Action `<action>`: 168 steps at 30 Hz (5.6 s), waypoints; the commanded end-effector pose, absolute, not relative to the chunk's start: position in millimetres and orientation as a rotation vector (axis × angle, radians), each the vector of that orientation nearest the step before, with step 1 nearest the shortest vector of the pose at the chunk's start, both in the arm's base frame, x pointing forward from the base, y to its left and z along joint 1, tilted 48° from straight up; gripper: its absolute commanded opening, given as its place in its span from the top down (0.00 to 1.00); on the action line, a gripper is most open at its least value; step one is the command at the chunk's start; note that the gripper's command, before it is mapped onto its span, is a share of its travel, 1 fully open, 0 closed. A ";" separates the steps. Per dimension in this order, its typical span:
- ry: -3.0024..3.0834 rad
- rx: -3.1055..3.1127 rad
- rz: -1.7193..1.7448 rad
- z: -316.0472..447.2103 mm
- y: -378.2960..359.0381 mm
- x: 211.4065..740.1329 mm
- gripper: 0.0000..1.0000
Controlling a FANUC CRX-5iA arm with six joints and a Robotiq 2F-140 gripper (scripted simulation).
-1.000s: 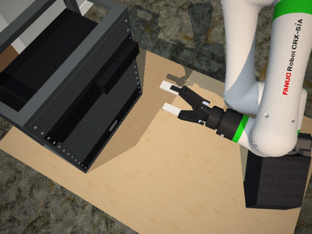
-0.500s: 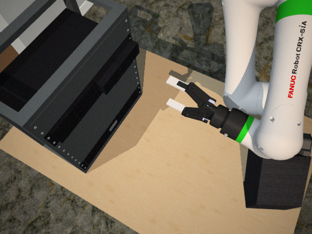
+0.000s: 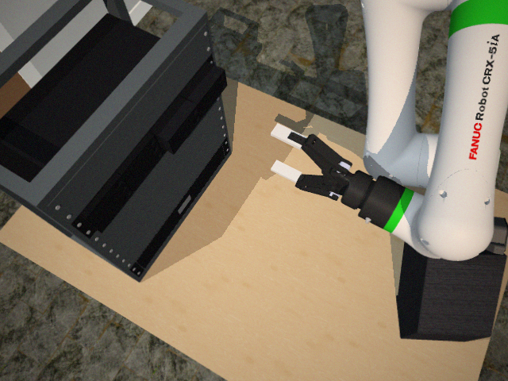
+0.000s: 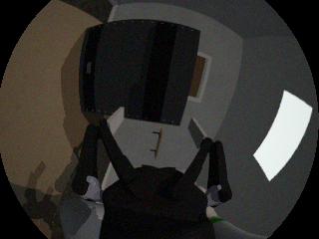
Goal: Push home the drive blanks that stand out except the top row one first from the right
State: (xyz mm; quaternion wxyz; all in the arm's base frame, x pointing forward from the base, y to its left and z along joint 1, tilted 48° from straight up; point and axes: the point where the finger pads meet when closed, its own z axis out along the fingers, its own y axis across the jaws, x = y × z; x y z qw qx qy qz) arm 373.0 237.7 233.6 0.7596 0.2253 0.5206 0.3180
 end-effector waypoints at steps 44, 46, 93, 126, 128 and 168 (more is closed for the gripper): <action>1.134 0.491 0.693 239.5 235.2 378.7 0.00; 1.134 0.491 0.693 243.1 233.6 382.2 0.00; 1.134 0.491 0.693 347.8 186.2 484.8 0.00; 1.134 0.491 0.693 347.8 186.2 484.8 0.00; 1.134 0.491 0.693 347.8 186.2 484.8 0.00; 1.134 0.491 0.693 347.8 186.2 484.8 0.00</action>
